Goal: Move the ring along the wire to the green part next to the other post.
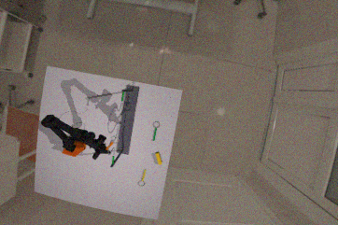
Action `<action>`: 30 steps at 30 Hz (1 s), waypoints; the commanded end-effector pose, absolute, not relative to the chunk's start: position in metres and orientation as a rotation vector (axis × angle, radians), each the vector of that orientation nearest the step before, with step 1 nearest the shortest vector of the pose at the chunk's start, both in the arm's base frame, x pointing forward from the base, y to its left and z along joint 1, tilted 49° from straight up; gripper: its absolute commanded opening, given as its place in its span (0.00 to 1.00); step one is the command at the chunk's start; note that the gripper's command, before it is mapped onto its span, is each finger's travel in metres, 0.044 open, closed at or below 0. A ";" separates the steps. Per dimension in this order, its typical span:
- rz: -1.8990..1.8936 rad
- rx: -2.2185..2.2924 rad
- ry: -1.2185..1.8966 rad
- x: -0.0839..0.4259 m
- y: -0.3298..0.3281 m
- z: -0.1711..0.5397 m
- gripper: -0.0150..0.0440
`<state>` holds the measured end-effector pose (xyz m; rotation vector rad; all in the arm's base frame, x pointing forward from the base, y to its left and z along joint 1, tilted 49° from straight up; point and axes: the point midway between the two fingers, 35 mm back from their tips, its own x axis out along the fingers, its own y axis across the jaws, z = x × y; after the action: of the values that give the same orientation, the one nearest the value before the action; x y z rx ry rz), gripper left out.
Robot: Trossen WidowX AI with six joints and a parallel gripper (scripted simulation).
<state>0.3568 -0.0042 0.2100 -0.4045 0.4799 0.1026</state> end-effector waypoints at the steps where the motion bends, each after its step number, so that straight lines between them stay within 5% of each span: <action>1: 0.069 -0.492 0.472 0.359 -0.018 0.219 0.00; 30: -0.098 -1.033 0.444 0.362 -0.077 0.281 0.00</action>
<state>0.3618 -0.0728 0.2718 -0.9978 0.4517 -0.0757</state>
